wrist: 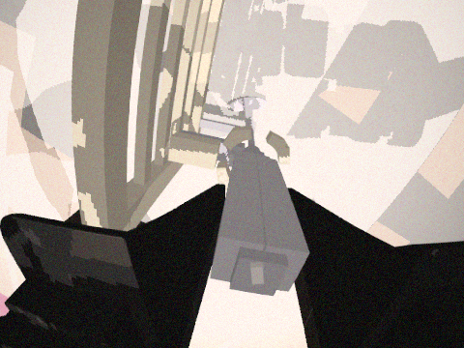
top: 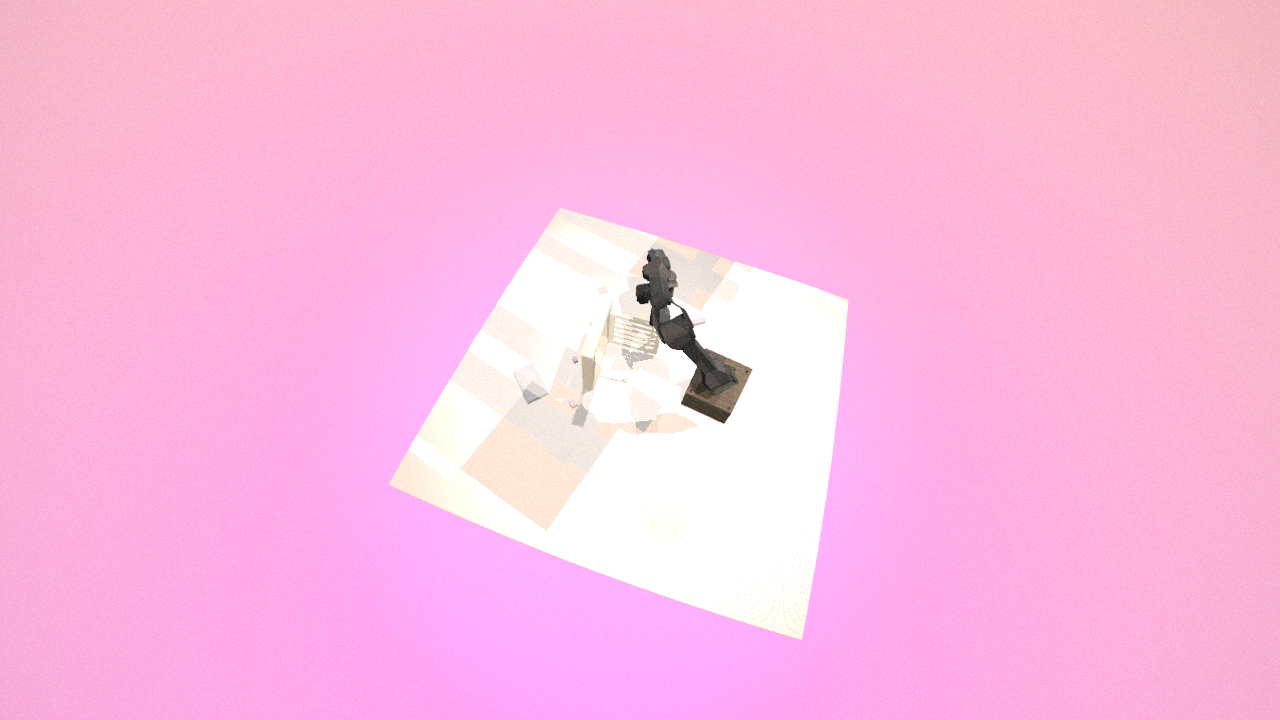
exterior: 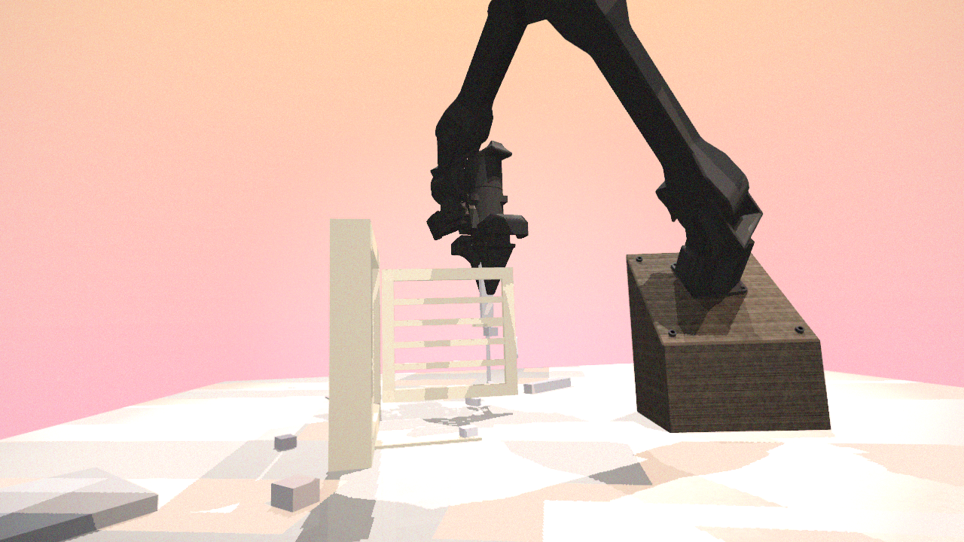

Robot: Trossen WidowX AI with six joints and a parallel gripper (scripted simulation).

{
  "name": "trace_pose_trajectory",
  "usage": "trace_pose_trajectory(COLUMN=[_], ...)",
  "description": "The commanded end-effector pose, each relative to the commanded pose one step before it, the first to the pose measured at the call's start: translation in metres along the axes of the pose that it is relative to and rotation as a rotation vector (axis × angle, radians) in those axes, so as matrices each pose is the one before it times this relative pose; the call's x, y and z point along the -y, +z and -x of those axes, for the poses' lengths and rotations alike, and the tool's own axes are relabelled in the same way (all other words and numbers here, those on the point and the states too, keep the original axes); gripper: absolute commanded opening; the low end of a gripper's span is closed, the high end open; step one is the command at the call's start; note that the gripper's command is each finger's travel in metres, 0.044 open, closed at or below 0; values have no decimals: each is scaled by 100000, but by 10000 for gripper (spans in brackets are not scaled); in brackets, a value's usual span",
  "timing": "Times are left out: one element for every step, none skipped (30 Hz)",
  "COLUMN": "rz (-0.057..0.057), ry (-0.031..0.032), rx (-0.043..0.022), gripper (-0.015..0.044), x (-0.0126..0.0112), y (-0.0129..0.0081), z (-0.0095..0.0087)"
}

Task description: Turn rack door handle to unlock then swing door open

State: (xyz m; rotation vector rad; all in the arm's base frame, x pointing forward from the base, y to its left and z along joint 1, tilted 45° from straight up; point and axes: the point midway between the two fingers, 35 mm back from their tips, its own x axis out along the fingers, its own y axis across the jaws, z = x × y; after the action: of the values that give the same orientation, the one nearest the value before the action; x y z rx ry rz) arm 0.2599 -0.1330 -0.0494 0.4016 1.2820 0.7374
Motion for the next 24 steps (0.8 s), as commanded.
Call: trace_pose_trajectory(rz=[4368,0,0,0,0,0,0,0,0,0,0,0,0,0,0,0,0,0,0,0,0,0,0,0], ry=[-509,0,0,0,0,0,0,0,0,0,0,0,0,0,0,0,0,0,0,0,0,0,0,0], rx=[-444,0,0,0,0,0,0,0,0,0,0,0,0,0,0,0,0,0,0,0,0,0,0,0], gripper=[21,21,21,21,21,21,21,21,21,21,21,21,21,21,48,74,100,126,153,179,205,231,258,284], x=[531,0,0,0,0,0,0,0,0,0,0,0,0,0,0,0,0,0,0,0,0,0,0,0], y=[120,0,0,0,0,0,0,0,0,0,0,0,0,0,0,0,0,0,0,0,0,0,0,0], z=[75,0,0,0,0,0,0,0,0,0,0,0,0,0,0,0,0,0,0,0,0,0,0,0])
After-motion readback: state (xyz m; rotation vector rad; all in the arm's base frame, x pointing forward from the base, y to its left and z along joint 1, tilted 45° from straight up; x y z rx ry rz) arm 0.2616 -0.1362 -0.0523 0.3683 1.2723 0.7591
